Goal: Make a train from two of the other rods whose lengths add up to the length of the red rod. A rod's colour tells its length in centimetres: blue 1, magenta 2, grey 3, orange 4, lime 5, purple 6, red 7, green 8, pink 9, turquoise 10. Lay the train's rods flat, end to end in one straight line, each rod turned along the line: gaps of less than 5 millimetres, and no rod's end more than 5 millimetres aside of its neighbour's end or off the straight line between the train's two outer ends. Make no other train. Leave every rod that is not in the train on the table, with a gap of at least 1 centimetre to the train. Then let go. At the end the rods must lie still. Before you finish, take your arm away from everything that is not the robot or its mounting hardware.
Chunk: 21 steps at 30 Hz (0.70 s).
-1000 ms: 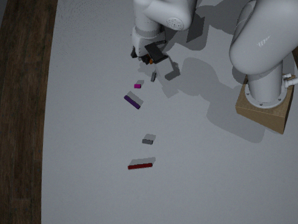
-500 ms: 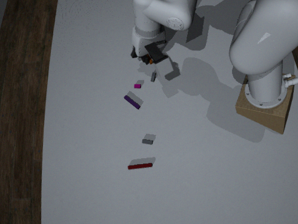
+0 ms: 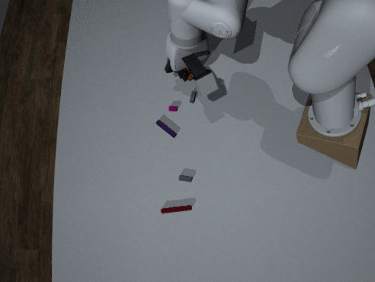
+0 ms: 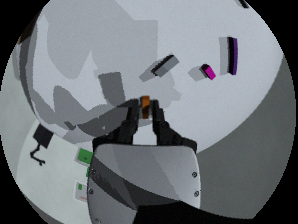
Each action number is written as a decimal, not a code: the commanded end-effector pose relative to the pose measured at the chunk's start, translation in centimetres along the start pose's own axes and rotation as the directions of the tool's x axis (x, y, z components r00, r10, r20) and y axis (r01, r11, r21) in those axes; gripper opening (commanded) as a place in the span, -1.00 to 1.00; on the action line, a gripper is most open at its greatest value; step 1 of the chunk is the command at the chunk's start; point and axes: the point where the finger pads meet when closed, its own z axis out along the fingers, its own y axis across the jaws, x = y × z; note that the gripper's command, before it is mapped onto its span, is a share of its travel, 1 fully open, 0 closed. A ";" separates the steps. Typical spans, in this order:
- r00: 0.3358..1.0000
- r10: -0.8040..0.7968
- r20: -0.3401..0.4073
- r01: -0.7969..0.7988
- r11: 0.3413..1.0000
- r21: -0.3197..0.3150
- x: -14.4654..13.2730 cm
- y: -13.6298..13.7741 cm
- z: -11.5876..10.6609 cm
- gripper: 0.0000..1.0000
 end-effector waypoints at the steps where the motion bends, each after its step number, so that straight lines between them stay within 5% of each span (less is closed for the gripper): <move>1: 1.000 0.000 0.002 0.000 1.000 -0.002 -0.1 0.1 -0.1 -0.51; 2: 1.000 0.000 0.002 0.000 1.000 -0.002 -0.1 0.1 -0.1 -0.51; 3: 1.000 0.000 0.002 0.000 1.000 -0.002 -0.1 0.1 -0.1 -0.92; 21: 1.000 0.000 0.002 0.000 1.000 -0.002 -0.1 0.1 -0.1 -0.92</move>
